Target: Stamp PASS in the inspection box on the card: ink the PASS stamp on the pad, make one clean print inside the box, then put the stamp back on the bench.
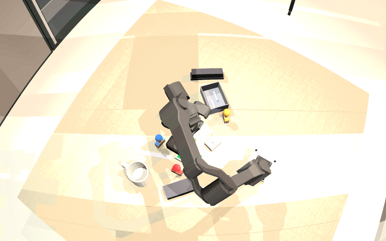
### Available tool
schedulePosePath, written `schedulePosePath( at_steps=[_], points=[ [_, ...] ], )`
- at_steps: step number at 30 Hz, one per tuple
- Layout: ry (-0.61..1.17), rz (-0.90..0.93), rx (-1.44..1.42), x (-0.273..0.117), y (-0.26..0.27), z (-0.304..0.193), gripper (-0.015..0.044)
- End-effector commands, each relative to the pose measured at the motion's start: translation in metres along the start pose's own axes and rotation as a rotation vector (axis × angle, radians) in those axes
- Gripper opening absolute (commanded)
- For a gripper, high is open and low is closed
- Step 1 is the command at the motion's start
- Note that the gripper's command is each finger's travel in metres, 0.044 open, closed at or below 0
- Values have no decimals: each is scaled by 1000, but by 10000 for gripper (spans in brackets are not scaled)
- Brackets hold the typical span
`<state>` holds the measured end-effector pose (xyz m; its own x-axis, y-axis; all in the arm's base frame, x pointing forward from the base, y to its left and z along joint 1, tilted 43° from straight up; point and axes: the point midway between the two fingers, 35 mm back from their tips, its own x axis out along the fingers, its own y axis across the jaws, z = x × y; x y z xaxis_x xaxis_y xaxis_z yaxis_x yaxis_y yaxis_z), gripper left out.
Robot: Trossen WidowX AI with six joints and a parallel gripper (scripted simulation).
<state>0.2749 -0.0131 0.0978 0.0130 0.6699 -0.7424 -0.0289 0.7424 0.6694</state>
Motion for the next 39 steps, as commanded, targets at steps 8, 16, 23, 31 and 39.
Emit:
schedulePosePath(
  at_steps=[8,16,23,31,39],
  points=[
    [-2,-5,68,0,-52,19,0],
    [-3,-4,91,1,-70,24,0],
    [-3,-5,91,5,-70,24,0],
    [-4,-6,91,10,-70,25,0],
    [-5,-6,90,16,-70,25,0]
  ],
)
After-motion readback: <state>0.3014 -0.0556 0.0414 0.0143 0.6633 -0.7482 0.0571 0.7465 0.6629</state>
